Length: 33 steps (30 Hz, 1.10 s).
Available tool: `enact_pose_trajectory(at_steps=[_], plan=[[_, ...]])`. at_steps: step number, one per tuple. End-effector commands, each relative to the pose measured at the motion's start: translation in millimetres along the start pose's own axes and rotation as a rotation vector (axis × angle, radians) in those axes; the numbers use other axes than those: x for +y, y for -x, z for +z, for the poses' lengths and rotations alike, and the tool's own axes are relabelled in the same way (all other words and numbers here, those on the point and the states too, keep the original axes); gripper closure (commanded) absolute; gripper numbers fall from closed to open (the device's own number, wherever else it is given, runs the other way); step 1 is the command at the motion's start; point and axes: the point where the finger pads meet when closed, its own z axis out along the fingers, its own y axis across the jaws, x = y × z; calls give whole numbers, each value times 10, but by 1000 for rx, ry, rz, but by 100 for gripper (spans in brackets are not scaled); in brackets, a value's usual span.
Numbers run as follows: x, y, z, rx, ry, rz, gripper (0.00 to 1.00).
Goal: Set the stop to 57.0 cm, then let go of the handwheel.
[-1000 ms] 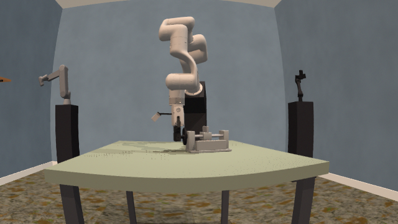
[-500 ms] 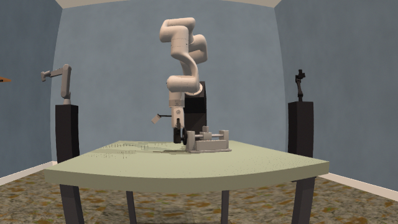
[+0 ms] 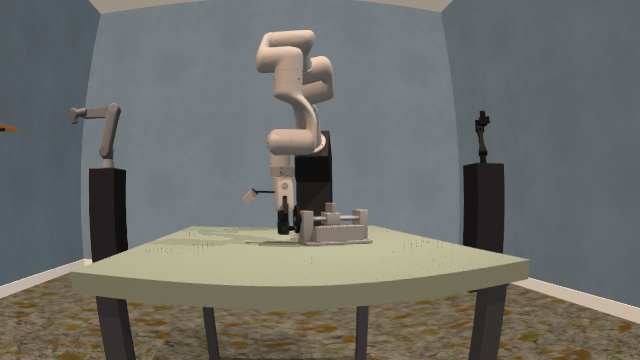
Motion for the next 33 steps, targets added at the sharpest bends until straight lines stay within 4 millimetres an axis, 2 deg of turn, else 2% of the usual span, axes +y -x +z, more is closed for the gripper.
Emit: enact_pose_trajectory(at_steps=[1, 33], plan=[[59, -3, -24, 1, -10, -1, 94], [205, -3, -235, 1, -9, -1, 94]])
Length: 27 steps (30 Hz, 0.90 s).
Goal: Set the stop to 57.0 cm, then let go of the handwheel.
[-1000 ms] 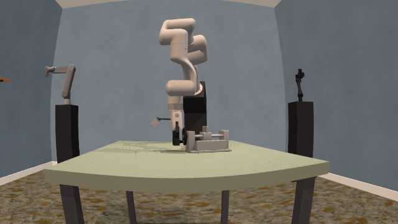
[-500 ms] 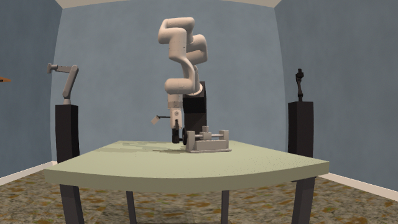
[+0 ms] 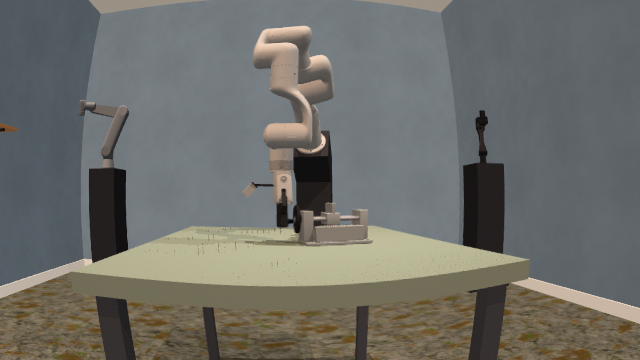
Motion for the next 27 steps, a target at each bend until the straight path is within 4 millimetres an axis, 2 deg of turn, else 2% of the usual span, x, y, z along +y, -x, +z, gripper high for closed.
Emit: enact_pose_trajectory(at_steps=[1, 27], plan=[[6, -3, -35, 1, 0, 1, 94], [-16, -3, -190, 1, 0, 1, 94]])
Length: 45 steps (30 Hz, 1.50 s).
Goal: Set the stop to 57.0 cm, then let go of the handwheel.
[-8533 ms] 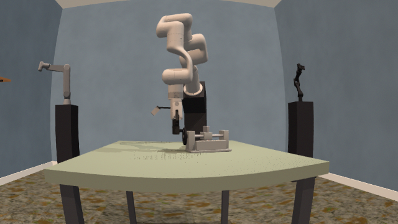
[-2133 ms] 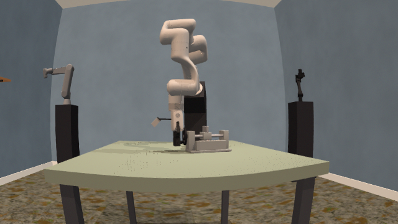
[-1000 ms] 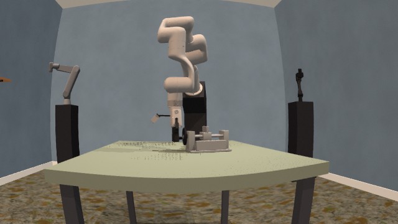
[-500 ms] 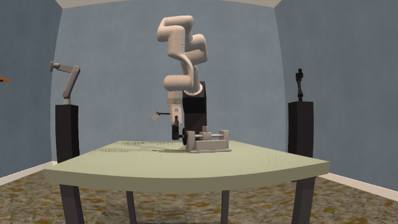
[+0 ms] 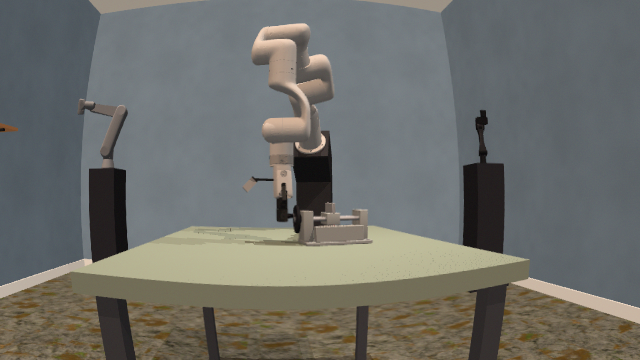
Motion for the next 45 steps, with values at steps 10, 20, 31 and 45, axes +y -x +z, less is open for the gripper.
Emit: enact_pose_trajectory(at_steps=[10, 20, 31, 45], plan=[[-38, -3, -67, 1, -1, 0, 94], [-56, -3, -91, 1, -1, 0, 94], [-69, -3, -107, 1, -1, 0, 94], [-74, -3, -112, 1, -1, 0, 94]])
